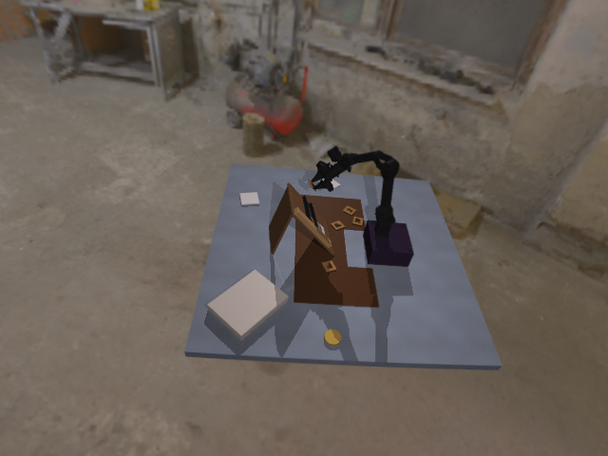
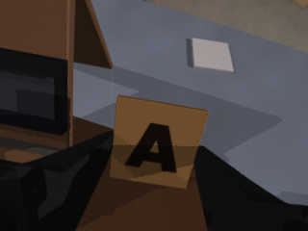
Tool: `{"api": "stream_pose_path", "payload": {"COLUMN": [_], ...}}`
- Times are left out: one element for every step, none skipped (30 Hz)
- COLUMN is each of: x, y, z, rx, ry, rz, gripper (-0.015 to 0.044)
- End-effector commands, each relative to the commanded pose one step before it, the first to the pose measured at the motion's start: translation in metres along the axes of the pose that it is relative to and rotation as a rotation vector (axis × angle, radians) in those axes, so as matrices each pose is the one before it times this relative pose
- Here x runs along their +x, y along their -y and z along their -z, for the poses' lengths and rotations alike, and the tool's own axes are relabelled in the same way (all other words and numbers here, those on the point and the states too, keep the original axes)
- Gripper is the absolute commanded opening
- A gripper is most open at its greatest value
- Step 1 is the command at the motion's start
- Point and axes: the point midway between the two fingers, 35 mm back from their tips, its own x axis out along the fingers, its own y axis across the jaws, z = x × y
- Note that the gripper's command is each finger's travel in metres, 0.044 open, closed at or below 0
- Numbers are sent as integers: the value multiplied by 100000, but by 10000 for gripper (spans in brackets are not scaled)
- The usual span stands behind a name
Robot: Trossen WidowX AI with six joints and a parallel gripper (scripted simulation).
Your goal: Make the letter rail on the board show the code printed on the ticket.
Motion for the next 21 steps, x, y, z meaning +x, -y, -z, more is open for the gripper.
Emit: {"api": "stream_pose_path", "payload": {"x": [-203, 97, 291, 486, 632, 642, 643, 645, 638, 492, 295, 98, 0, -43, -57, -34, 7, 2, 4, 4, 2], "y": [673, 7, 18, 25, 21, 8, -5, -18, -30, -32, -23, -8, 0, -18, -34, -45, 4, 28, 44, 32, 15], "z": [65, -3, -8, -12, -14, -12, -10, -8, -5, -2, 0, 0, 0, 12, 5, 3, -25, -23, -35, -26, -12], "rx": [2673, -2, -7, -9, -8, -3, 2, 7, 12, 12, 9, 3, 0, 1, 2, 3, -1, -2, -4, -3, -1], "ry": [1506, 0, 3, 11, 26, 39, 52, 65, 77, 68, 44, 15, 0, -4, -5, -4, 2, 2, 2, 2, 1], "rz": [294, -1, -3, -4, -5, -4, -3, -3, -3, -2, -2, -1, 0, -1, -1, -2, 1, 2, 3, 2, 1], "gripper": [0, 0, 0, 0, 0, 0, 0, 0, 0, 0, 0, 0, 0, 0, 0, 0, 0, 0, 0, 0, 0]}}
